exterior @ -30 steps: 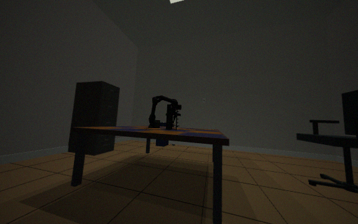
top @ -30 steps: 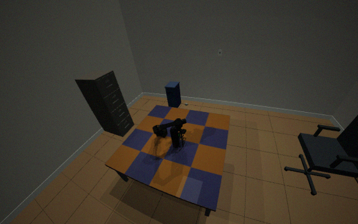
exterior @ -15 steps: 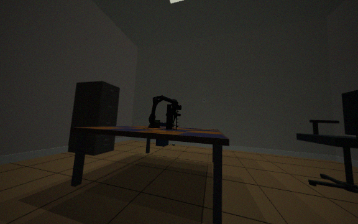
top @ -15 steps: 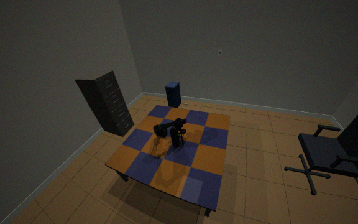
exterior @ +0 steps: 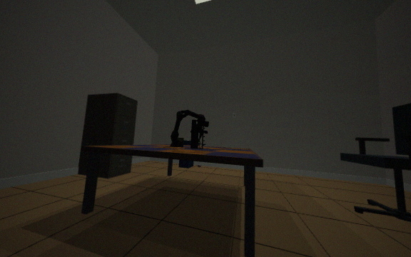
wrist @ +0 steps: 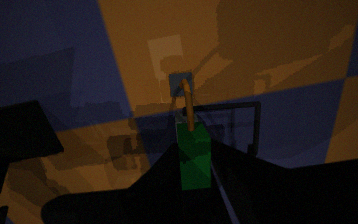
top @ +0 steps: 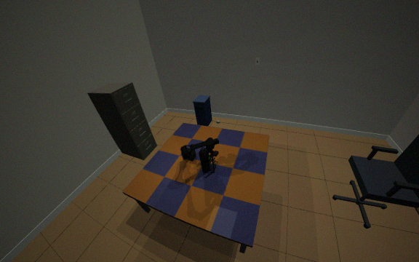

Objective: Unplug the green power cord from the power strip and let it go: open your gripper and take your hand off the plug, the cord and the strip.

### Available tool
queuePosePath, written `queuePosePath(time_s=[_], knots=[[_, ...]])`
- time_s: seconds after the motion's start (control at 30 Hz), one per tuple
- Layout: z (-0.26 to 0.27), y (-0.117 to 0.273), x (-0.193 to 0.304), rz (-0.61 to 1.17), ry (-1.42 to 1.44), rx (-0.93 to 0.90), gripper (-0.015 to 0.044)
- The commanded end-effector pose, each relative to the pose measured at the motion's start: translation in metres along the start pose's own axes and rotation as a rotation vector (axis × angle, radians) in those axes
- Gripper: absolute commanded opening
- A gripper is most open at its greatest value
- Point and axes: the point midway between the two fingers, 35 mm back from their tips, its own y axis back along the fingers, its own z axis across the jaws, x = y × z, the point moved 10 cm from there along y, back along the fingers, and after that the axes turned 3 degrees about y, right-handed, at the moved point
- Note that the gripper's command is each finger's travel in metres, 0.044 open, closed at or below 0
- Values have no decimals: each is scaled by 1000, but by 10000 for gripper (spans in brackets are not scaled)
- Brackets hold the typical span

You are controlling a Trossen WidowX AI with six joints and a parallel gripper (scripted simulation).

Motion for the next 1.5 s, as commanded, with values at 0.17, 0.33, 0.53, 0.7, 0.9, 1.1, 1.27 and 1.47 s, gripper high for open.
queuePosePath(time_s=[0.17, 0.33, 0.53, 0.7, 0.9, 1.1, 1.27, 1.47], knots=[[-1, 15, -38, -82, -10, 17, 0], [0, 7, -25, -77, -8, 17, 131], [0, 7, -25, -77, -8, 17, 289], [-1, 9, -30, -78, -8, 17, 420], [-4, 24, -81, -81, -9, 18, 440], [-4, 24, -83, -81, -9, 18, 440], [-4, 24, -83, -81, -9, 18, 440], [-4, 24, -83, -81, -9, 18, 440]])
